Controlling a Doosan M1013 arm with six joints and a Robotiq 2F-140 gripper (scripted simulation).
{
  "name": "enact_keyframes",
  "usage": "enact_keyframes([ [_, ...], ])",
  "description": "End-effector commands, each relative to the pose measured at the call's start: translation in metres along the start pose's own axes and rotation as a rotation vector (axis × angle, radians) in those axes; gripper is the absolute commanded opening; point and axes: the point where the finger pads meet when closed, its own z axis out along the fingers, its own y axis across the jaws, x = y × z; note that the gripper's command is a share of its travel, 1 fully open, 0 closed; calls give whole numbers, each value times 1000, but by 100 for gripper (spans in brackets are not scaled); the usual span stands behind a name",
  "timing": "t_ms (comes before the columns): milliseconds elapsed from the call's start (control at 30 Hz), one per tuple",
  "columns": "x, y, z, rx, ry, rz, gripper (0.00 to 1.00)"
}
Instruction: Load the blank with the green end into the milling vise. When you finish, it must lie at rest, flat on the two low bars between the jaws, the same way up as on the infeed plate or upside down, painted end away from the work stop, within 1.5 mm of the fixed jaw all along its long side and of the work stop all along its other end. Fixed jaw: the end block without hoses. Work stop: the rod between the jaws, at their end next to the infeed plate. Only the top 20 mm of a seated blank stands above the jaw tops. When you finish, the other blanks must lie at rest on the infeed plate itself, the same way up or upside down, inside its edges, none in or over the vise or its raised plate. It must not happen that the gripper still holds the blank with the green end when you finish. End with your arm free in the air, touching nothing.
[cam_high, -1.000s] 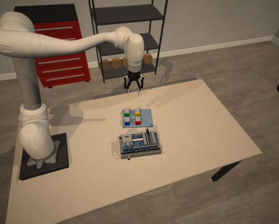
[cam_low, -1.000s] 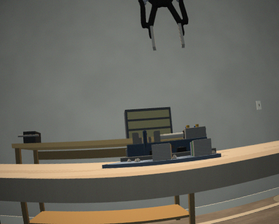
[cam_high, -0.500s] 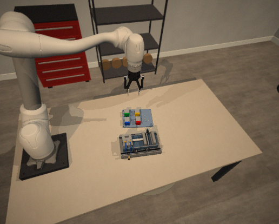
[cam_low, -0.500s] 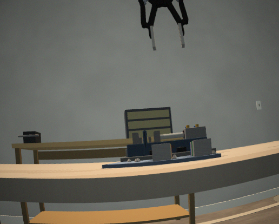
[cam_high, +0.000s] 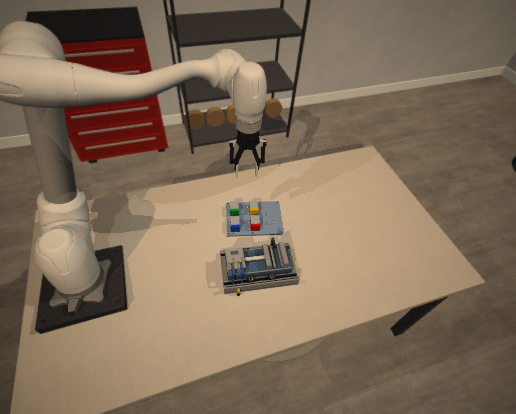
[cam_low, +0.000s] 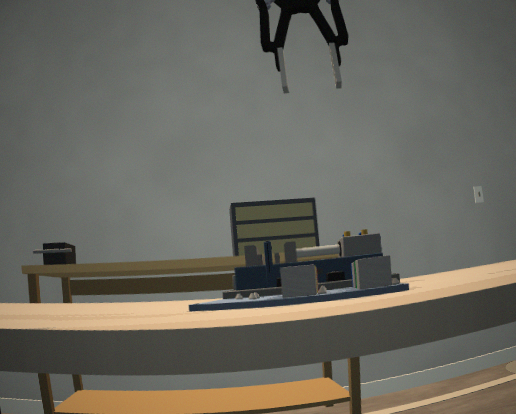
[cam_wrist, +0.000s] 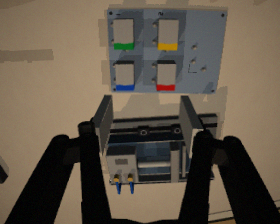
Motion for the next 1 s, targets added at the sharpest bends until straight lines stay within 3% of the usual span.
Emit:
enact_keyframes([
  [0, 0, 0, 0, 0, 0, 0, 46],
  [300, 0, 0, 0, 0, 0, 0, 46],
  [967, 14, -14, 56, 0, 0, 3, 46],
])
